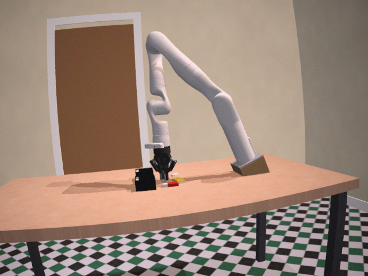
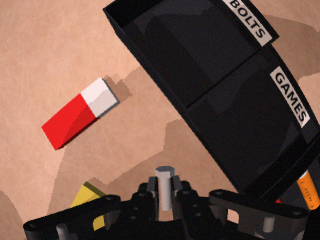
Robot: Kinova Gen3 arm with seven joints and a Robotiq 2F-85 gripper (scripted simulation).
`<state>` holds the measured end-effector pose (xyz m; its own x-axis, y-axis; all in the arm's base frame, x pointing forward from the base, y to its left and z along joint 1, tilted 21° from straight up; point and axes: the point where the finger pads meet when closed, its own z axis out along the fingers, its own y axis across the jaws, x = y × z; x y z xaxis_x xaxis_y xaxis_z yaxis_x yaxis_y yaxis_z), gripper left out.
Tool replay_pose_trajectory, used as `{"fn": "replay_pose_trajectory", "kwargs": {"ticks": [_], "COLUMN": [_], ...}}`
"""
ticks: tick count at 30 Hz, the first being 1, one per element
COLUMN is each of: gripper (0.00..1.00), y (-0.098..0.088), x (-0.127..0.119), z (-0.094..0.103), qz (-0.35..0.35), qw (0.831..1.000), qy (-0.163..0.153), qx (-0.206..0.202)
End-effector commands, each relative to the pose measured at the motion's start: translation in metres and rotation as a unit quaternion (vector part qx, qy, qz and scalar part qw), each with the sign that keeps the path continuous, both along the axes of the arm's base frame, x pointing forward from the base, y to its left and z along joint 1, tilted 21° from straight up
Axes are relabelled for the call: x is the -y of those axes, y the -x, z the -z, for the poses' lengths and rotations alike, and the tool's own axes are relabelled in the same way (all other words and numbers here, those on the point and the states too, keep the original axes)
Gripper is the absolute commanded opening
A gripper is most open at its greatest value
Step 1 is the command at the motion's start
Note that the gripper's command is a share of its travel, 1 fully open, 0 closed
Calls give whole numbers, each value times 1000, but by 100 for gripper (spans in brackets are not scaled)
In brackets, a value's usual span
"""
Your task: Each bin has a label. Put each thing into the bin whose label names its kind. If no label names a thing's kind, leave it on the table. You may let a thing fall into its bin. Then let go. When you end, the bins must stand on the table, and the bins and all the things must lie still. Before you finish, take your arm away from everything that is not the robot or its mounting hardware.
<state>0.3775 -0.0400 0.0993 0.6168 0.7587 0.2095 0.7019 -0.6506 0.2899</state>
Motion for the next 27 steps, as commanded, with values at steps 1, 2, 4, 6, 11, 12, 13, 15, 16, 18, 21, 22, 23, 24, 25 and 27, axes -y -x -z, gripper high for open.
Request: {"fn": "replay_pose_trajectory", "kwargs": {"ticks": [1,2,4,6,11,12,13,15,16,18,21,22,23,24,25,27], "gripper": [10,10,10,10,10,10,10,10,10,10,10,10,10,10,10,10], "y": [-1,-1,-1,-1,-1,-1,-1,-1,-1,-1,-1,-1,-1,-1,0,2], "x": [0,0,0,0,0,0,0,0,0,0,0,0,0,0,2,1], "z": [0,0,0,0,0,0,0,0,0,0,0,0,0,-5,-8,-14], "qz": [0,0,0,0,0,0,0,0,0,0,0,0,0,-1,0,0], "qw": [1000,1000,1000,1000,1000,1000,1000,1000,1000,1000,1000,1000,1000,1000,1000,1000], "qy": [0,0,0,0,0,0,0,0,0,0,0,0,0,0,3,2], "qx": [1,1,1,1,1,1,1,1,1,1,1,1,1,3,2,2]}}
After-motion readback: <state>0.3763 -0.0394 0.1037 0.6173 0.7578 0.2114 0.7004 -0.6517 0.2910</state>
